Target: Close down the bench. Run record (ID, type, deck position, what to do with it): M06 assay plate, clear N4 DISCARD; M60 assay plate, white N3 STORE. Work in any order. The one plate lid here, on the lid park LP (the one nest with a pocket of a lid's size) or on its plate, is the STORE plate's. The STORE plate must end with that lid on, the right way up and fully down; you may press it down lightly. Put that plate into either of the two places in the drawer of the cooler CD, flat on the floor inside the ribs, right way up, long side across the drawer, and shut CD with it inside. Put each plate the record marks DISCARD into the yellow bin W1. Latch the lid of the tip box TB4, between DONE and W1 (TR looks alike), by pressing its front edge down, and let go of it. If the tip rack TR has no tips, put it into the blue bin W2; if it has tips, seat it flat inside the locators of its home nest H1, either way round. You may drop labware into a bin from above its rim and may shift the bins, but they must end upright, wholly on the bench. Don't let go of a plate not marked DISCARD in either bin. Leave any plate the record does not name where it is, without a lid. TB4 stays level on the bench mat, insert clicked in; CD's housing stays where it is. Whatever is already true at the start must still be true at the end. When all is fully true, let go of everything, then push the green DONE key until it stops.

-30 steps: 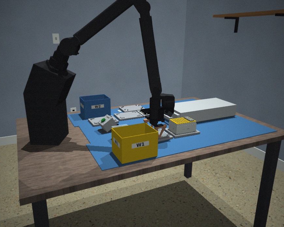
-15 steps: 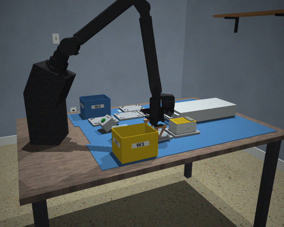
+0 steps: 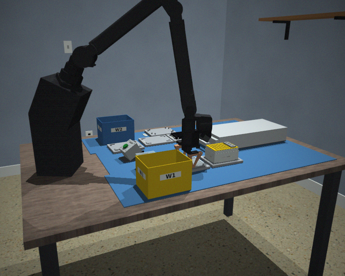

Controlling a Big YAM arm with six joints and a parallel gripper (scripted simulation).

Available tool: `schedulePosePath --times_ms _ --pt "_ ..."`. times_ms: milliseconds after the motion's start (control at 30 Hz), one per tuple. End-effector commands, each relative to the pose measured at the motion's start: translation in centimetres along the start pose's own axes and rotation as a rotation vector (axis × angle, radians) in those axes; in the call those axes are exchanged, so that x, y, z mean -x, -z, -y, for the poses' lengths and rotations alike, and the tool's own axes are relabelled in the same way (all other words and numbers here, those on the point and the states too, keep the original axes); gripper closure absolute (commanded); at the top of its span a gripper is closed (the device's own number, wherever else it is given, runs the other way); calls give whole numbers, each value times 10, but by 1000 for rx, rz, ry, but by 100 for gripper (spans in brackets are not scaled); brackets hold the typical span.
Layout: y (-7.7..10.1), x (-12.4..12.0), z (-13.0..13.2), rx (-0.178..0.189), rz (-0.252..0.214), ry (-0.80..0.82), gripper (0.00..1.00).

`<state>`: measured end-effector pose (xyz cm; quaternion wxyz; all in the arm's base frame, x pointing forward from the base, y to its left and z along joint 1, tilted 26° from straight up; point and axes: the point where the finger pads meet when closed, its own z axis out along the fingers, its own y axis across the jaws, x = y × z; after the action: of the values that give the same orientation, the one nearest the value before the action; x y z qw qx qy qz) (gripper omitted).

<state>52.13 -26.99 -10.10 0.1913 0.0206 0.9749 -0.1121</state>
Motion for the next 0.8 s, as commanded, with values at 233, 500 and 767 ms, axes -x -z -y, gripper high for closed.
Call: schedulePosePath --times_ms 233,500,767 --pt "-4 8 10 -11 23 5 100" --pt "-4 6 7 -7 18 8 100" --pt "-4 6 7 -7 18 8 100"
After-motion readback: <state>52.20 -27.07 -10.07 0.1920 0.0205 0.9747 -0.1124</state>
